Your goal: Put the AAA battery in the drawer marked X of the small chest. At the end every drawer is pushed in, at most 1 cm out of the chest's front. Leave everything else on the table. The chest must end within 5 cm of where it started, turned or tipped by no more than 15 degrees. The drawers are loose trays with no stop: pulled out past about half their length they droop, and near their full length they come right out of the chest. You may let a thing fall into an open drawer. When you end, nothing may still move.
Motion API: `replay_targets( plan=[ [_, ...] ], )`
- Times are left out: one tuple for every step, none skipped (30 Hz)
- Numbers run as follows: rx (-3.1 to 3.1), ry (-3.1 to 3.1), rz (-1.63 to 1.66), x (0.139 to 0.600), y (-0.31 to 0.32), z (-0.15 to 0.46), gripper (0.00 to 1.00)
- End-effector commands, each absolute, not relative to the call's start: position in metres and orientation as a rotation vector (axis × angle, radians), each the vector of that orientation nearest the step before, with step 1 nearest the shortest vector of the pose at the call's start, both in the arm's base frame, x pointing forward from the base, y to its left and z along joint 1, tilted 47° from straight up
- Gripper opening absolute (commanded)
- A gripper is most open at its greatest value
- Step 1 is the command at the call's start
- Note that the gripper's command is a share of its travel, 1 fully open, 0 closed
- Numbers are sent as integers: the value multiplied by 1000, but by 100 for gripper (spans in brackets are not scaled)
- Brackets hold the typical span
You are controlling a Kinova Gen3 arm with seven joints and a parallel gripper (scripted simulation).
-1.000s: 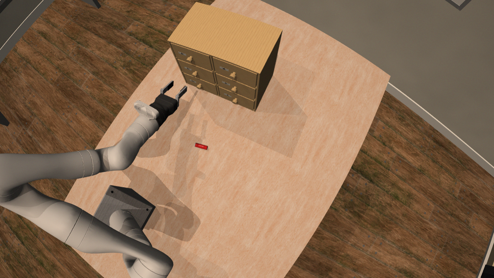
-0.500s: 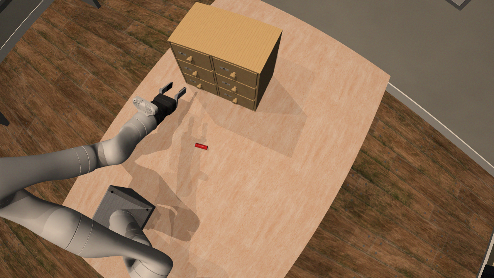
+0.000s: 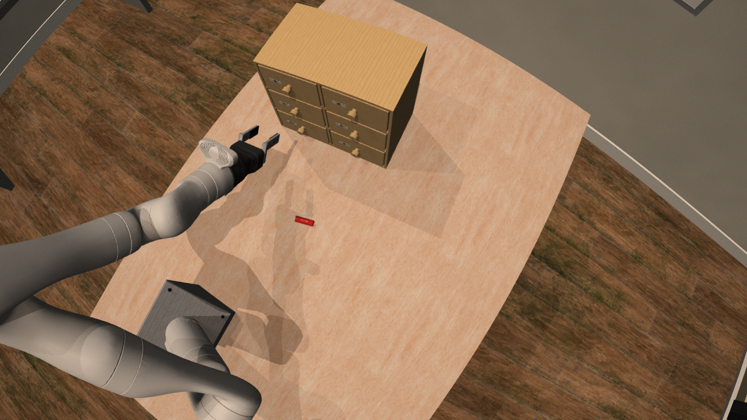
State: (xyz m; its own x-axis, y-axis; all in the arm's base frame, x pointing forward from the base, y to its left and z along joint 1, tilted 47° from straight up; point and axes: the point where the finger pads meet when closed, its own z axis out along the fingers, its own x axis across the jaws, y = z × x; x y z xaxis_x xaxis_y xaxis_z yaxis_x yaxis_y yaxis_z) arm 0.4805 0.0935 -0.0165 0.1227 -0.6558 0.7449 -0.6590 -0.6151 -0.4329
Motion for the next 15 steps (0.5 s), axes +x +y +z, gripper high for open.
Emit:
replay_targets(
  plan=[
    [2356,-1413,1531,481,103,-14,100],
    [2356,-1413,1531,481,103,-14,100],
    [2356,-1413,1531,481,103,-14,100],
    [2351,-1417,1522,481,104,-13,100],
    [2346,-1421,1512,480,104,-12,100],
    [2341,-1424,1502,480,105,-12,100],
    [2336,-1428,1493,479,105,-11,100],
    [2330,-1432,1483,479,106,-11,100],
    [2325,-1435,1474,478,106,-10,100],
    [2320,-1439,1464,477,107,-10,100],
    [2315,-1442,1454,477,107,-9,100],
    [2310,-1446,1445,476,108,-9,100],
    [2304,-1450,1435,476,108,-8,100],
    [2299,-1453,1425,475,109,-8,100],
    [2293,-1457,1415,475,109,-7,100]
  ],
)
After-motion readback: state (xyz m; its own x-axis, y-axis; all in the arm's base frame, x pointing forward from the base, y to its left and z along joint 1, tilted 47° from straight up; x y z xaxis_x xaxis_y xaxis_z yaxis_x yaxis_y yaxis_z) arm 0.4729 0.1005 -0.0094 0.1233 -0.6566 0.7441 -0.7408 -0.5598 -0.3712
